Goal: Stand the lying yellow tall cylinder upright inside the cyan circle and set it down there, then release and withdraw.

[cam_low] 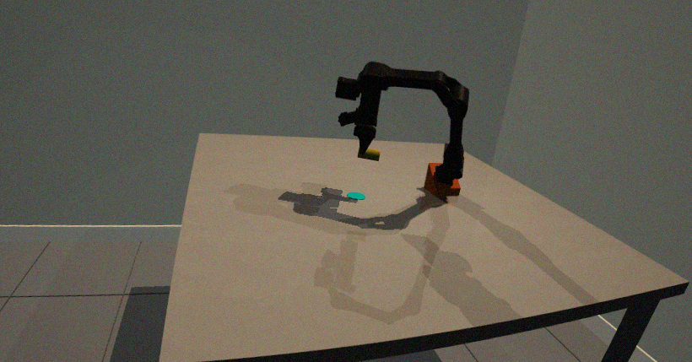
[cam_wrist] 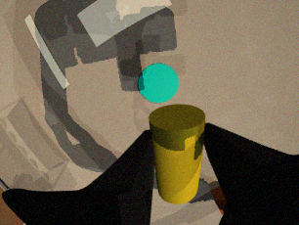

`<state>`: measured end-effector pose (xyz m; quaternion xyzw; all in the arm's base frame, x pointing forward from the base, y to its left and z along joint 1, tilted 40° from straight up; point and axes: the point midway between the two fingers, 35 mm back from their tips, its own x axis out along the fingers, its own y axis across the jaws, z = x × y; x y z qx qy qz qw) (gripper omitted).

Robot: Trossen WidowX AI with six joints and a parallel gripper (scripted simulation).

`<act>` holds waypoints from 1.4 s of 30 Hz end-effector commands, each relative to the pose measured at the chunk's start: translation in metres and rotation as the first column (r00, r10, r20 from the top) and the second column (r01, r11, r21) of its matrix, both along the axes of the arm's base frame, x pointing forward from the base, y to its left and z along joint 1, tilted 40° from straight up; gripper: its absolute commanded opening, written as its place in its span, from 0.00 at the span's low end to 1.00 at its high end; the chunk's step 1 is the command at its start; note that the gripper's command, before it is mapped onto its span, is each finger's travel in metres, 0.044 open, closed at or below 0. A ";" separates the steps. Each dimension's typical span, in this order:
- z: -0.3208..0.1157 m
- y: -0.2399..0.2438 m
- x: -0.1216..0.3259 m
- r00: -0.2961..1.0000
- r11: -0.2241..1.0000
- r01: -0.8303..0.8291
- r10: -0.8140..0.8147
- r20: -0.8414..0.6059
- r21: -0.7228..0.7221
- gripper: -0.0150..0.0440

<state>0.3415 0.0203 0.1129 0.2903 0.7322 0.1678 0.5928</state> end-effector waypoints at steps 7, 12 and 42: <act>-0.006 0.002 -0.001 0.999 0.999 -0.002 0.004 0.034 -0.043 0.43; -0.009 0.003 0.000 0.999 0.998 0.001 0.003 0.052 -0.068 0.43; -0.027 0.006 0.002 0.985 0.977 0.047 -0.011 0.174 -0.206 0.43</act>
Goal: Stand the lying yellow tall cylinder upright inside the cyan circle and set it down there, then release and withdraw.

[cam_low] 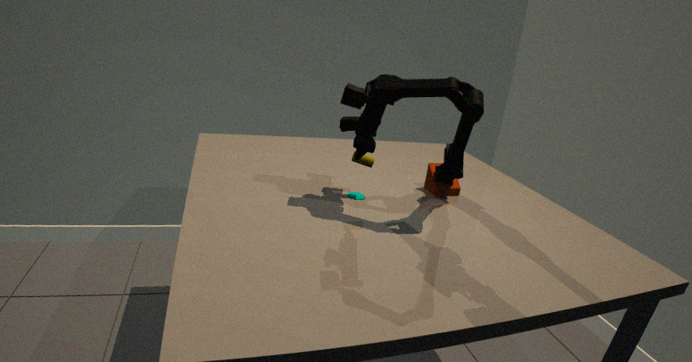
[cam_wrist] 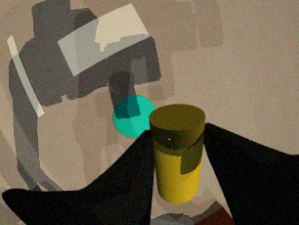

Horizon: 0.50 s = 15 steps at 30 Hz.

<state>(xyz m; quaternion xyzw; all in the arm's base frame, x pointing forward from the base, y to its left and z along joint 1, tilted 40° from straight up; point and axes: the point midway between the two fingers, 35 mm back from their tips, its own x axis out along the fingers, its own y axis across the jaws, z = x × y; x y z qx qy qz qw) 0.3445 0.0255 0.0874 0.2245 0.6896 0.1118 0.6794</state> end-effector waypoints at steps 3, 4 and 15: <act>-0.004 0.001 -0.001 1.000 1.000 0.011 -0.010 0.019 -0.027 0.43; -0.004 0.001 -0.001 1.000 0.999 0.012 -0.012 0.024 -0.031 0.43; -0.009 0.002 0.000 0.997 0.997 0.035 -0.029 0.075 -0.075 0.43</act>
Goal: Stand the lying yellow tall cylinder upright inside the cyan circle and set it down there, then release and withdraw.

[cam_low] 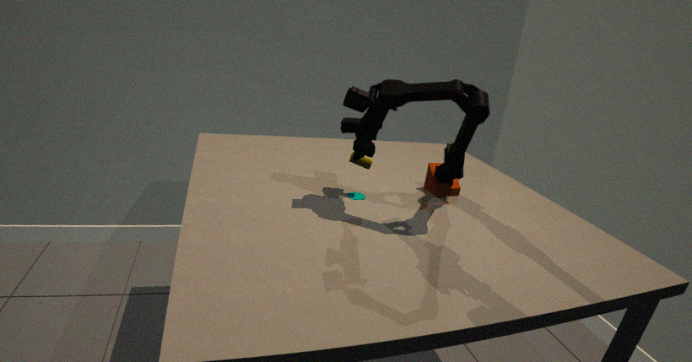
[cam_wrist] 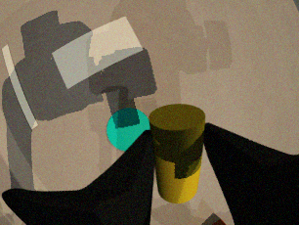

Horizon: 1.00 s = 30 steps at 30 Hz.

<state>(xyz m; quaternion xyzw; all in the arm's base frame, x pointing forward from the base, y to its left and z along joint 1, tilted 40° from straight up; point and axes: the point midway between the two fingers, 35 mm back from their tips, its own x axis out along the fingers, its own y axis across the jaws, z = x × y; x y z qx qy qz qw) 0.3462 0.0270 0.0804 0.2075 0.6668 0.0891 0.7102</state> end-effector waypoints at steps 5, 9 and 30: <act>-0.004 0.001 -0.001 0.999 0.999 0.018 -0.017 0.031 -0.031 0.43; -0.005 0.001 0.000 0.998 0.999 0.027 -0.025 0.051 -0.046 0.43; -0.010 0.003 0.002 0.984 0.990 0.087 -0.069 0.162 -0.107 0.43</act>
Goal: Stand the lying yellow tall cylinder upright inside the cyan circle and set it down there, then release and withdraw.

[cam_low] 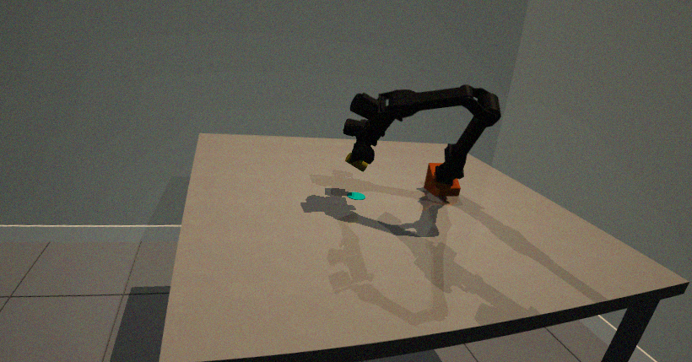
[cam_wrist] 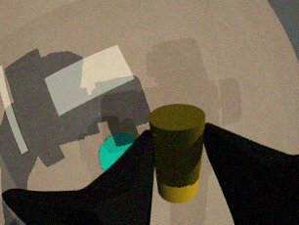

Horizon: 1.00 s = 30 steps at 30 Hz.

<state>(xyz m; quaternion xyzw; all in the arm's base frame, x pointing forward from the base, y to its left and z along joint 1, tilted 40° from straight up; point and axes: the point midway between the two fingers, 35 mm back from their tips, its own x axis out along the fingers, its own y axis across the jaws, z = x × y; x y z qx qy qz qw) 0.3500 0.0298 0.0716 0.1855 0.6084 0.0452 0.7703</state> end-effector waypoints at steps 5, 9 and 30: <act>-0.002 0.001 -0.001 0.999 0.999 0.024 -0.024 0.037 -0.022 0.43; -0.002 0.001 -0.001 0.998 0.999 0.036 -0.034 0.059 -0.032 0.43; -0.003 0.003 0.001 0.979 0.992 0.106 -0.092 0.181 -0.066 0.43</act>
